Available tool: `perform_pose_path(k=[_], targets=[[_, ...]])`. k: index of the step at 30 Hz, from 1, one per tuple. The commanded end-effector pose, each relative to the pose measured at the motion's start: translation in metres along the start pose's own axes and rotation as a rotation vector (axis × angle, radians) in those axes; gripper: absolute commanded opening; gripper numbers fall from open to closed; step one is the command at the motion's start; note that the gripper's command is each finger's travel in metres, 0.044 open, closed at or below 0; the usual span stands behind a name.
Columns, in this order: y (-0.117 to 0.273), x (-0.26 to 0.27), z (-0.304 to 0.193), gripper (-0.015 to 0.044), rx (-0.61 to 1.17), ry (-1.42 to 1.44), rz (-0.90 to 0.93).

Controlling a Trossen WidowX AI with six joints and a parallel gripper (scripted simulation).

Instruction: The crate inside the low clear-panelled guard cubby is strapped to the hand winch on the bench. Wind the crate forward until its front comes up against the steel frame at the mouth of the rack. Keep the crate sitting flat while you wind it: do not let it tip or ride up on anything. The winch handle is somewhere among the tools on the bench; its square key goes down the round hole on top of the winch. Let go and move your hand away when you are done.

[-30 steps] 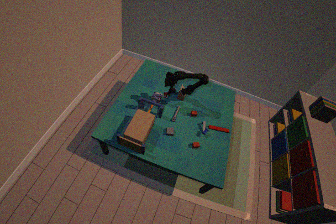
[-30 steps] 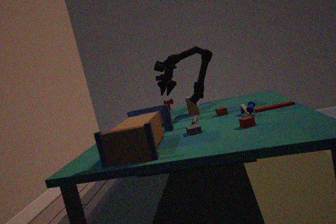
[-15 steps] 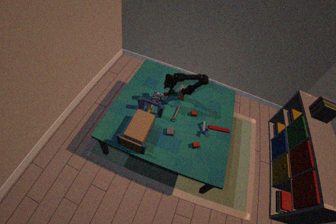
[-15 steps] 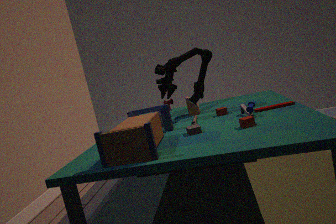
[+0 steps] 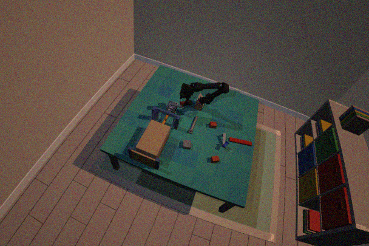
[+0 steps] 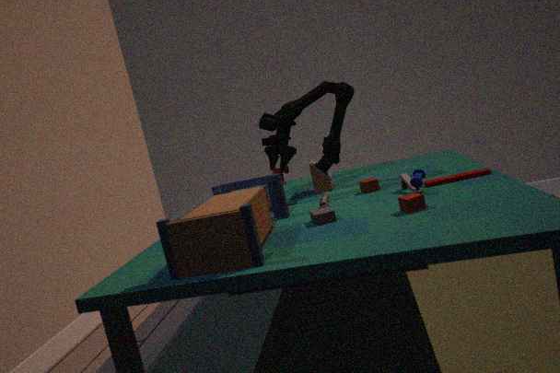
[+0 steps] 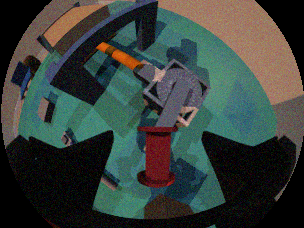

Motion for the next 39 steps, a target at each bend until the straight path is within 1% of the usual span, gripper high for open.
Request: perform_pose_path(k=[1, 12, 27, 31, 32, 39], targets=[[-0.006, 0.001, -0.004, 0.0440, 0.003, -0.007, 0.004], [-0.019, 0.002, -0.012, 0.0440, 0.003, -0.007, 0.006], [-0.016, 0.001, -0.010, 0.0046, 0.002, -0.001, 0.002], [-0.016, 0.001, -0.010, 0.0020, 0.002, -0.001, 0.002], [-0.016, 0.001, -0.010, 0.0000, 0.002, -0.001, 0.002], [-0.020, 0.000, -0.013, 0.0000, 0.003, -0.007, 0.006]])
Point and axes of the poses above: the point midway between the two fingers, 35 mm back from their tips, its own y axis back along the fingers, its own x axis across the jaws, z = x × y, the point moved 2 cm from there along y, back along the fingers, and after that the axes turned 4 degrees about y, right-handed, at the moved point
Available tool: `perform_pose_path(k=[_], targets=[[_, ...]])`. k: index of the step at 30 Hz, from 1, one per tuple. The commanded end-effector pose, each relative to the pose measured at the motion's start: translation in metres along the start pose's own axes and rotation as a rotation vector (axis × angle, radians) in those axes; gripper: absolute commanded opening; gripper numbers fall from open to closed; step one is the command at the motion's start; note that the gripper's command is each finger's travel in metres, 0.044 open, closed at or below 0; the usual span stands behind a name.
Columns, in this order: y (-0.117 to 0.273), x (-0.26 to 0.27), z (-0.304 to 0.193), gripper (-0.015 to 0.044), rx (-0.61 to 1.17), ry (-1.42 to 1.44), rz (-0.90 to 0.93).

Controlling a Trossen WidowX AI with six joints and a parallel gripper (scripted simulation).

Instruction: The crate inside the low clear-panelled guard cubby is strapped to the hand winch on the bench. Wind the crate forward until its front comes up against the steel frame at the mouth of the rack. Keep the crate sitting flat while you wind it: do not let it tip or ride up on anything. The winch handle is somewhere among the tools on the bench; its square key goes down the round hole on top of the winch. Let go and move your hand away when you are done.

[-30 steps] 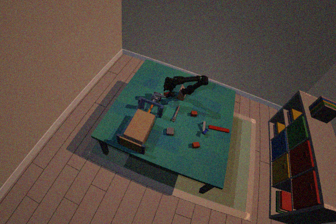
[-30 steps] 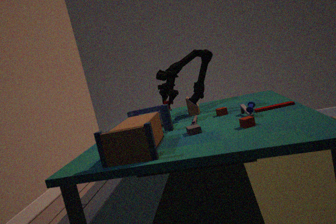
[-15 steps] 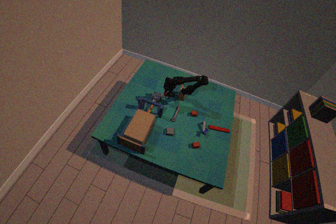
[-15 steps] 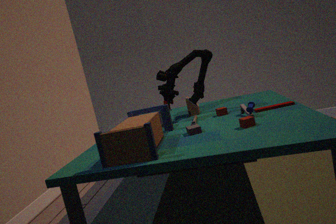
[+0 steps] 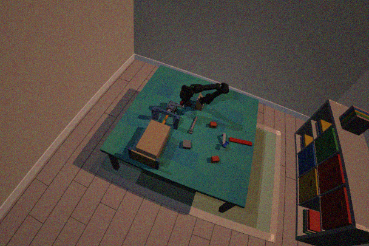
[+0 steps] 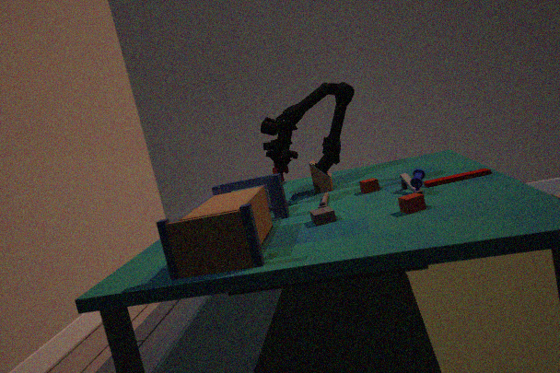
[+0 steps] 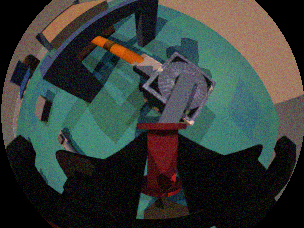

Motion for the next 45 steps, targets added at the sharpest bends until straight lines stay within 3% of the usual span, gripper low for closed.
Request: perform_pose_path(k=[1, 45], targets=[[-0.003, -0.001, -0.003, 0.0000, 0.002, -0.006, 0.003], [0.001, -0.051, -0.015, 0.0000, 0.002, -0.007, -0.002]])
Point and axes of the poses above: the point midway between the two fingers, 35 mm back from their tips, its own y axis back along the fingers, its own x axis across the jaws, z = x × y, the point moved 2 cm from there along y, back along the fingers, and after that the axes turned 4 degrees about y, right-handed, at the moved point
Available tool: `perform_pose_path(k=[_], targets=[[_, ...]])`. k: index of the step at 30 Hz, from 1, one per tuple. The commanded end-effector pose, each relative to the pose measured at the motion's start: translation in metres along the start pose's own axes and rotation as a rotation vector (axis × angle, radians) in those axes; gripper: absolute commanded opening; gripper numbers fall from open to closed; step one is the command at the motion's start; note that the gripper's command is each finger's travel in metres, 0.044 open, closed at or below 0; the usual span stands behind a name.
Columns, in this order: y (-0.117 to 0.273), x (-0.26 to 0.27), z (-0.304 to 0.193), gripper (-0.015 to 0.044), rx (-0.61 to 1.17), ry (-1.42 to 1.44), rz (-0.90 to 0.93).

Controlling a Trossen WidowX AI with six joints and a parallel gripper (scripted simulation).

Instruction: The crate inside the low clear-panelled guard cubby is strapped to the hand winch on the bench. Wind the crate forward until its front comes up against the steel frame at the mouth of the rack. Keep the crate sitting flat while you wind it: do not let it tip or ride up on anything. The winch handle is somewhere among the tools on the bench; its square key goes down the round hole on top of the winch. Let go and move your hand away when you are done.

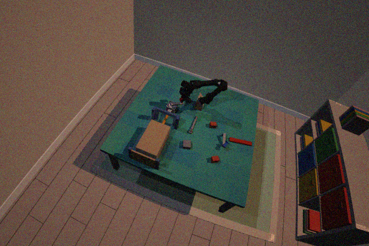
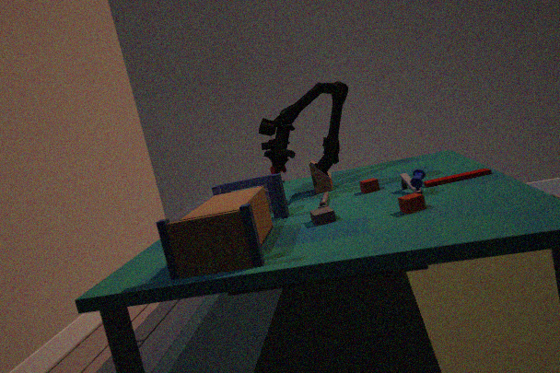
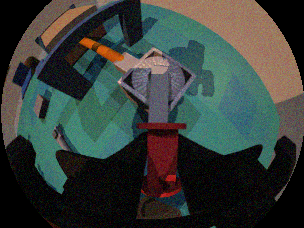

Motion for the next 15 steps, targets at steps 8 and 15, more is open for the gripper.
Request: perform_pose_path(k=[8, 15], targets=[[-0.003, -0.021, -0.001, 0.0000, 0.013, 0.005, -0.023], [-0.004, -0.033, 0.001, 0.0000, 0.012, 0.005, -0.024]])
Point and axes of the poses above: the point midway between the two fingers, 35 mm back from their tips, its own y axis back along the fingers, its own x axis across the jaws, z = x × y, the point moved 2 cm from there along y, back along the fingers, and after that the axes turned 4 degrees about y, right-handed, at the moved point
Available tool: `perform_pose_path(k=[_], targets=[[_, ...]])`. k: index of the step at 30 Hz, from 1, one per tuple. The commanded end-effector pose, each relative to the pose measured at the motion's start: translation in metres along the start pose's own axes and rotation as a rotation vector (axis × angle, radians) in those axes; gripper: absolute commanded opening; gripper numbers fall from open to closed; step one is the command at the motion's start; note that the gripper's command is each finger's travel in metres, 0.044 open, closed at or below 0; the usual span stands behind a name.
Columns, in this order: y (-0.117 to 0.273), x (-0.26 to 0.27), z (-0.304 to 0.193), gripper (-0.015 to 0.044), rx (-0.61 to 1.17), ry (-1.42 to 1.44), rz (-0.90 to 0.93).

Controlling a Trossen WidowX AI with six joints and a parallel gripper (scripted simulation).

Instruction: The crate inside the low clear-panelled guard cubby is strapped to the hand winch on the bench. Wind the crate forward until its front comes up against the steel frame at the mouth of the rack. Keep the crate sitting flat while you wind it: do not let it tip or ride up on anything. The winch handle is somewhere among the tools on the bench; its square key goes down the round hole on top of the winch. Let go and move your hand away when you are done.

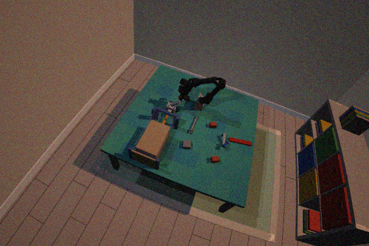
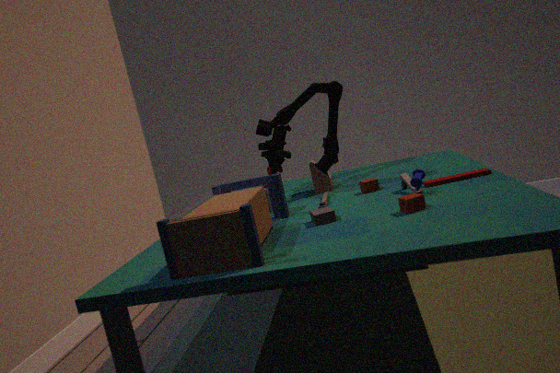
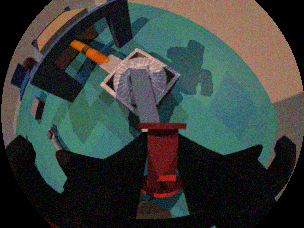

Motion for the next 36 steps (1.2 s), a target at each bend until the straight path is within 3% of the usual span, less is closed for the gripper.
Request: perform_pose_path(k=[1, 36], targets=[[-0.003, -0.007, 0.000, 0.0000, 0.010, 0.006, -0.007], [-0.015, -0.054, 0.026, 0.0000, 0.006, 0.006, -0.011]])
Point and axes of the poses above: the point midway between the two fingers, 35 mm back from their tips, its own y axis back along the fingers, its own x axis across the jaws, z = x × y, the point moved 2 cm from there along y, back along the fingers, and after that the axes turned 4 degrees about y, right-handed, at the moved point
